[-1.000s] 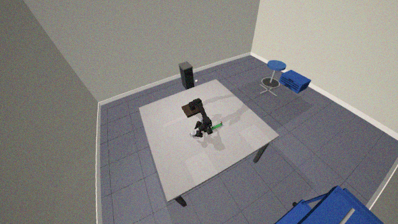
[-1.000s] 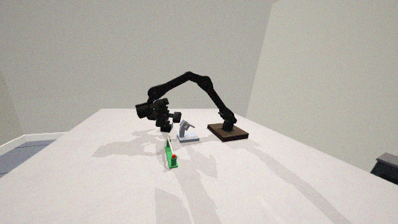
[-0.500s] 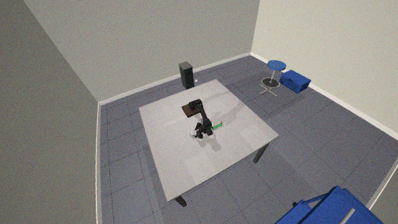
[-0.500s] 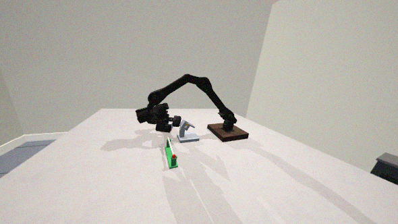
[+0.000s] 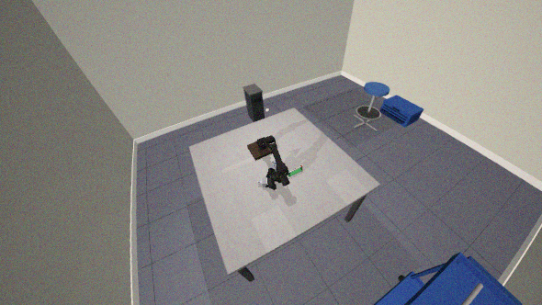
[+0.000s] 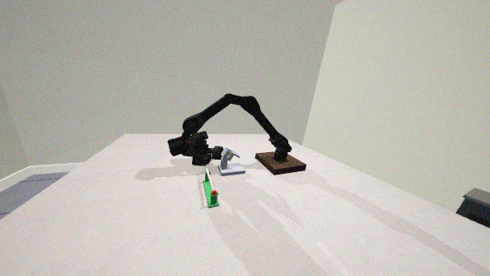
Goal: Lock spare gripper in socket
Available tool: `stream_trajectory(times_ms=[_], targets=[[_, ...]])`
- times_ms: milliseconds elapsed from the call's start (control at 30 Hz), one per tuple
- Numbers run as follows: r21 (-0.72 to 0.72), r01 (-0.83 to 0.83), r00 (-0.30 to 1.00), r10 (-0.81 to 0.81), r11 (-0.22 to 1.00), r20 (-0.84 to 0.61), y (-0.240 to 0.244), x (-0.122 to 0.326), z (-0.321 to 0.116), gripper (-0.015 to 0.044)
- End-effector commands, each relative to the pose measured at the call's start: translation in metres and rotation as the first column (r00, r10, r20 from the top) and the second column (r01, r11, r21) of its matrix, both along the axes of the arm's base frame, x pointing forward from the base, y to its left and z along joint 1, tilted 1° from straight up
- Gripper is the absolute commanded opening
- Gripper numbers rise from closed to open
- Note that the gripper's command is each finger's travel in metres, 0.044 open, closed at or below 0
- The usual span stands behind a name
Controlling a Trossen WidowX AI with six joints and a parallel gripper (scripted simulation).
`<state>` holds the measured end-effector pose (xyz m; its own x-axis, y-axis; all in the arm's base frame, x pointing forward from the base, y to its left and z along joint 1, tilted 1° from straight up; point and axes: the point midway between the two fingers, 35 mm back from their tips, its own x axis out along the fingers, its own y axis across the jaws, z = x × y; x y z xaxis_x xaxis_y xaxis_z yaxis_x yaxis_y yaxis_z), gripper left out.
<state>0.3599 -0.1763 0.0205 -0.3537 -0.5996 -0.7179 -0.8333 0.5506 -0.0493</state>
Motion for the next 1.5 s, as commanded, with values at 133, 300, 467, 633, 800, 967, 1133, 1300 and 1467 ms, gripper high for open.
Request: stream_trajectory(times_ms=[133, 300, 467, 633, 800, 967, 1133, 1300, 1467], targets=[[-0.005, 0.002, 1.0, -0.002, 1.0, 0.004, 0.0, 0.0, 0.0, 0.0236], [-0.005, 0.002, 1.0, -0.002, 1.0, 0.004, 0.0, 0.0, 0.0, 0.0183], [-0.003, -0.01, 1.0, 0.01, 1.0, 0.0, 0.0, 0.001, 0.017, 0.0052], [0.003, -0.037, 0.999, 0.037, 0.999, -0.01, 0.0, 0.001, 0.054, 0.0], [0.008, -0.064, 0.998, 0.064, 0.998, -0.021, 0.001, -0.003, 0.092, 0.0], [0.012, -0.083, 0.996, 0.083, 0.996, -0.028, 0.002, -0.008, 0.118, 0.0], [0.022, -0.074, 0.997, 0.075, 0.997, -0.022, 0.003, -0.008, 0.113, 0.0], [0.022, -0.074, 0.997, 0.075, 0.997, -0.022, 0.003, -0.008, 0.113, 0.0], [0.056, -0.074, 0.997, 0.075, 0.996, -0.026, 0.004, -0.012, 0.112, 0.0]])
